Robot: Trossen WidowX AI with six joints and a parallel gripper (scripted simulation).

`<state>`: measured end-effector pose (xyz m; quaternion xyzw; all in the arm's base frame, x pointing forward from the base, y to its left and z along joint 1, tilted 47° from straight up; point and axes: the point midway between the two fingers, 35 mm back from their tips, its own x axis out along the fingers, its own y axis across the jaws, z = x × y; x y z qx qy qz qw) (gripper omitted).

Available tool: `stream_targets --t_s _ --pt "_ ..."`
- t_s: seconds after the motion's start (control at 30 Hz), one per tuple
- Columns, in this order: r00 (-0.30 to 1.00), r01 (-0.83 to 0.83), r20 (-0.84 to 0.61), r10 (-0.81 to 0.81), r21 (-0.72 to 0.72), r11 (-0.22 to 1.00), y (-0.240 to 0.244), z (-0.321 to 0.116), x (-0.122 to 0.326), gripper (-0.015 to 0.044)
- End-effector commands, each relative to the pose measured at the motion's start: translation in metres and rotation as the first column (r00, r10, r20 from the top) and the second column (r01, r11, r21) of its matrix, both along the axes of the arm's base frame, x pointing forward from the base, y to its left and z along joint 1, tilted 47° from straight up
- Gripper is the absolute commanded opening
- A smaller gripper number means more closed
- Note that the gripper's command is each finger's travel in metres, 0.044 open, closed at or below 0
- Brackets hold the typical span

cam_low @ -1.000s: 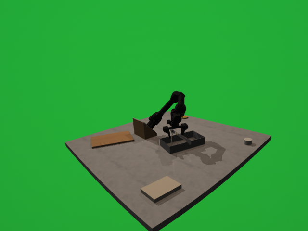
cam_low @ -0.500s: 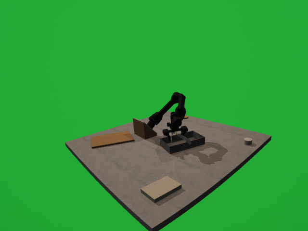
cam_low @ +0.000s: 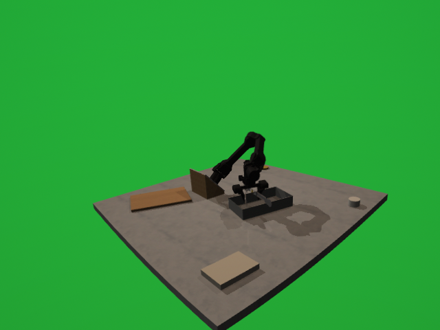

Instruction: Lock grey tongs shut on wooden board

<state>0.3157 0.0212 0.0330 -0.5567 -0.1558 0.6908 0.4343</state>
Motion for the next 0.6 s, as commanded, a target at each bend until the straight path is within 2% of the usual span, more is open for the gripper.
stream_targets --t_s 0.0,0.57 --pt "1.000 0.000 0.000 0.000 0.000 1.000 -0.0002 0.0002 0.0001 0.0340" --pt "1.000 0.000 0.000 0.000 0.000 1.000 -0.0002 0.0002 0.0001 0.0227"
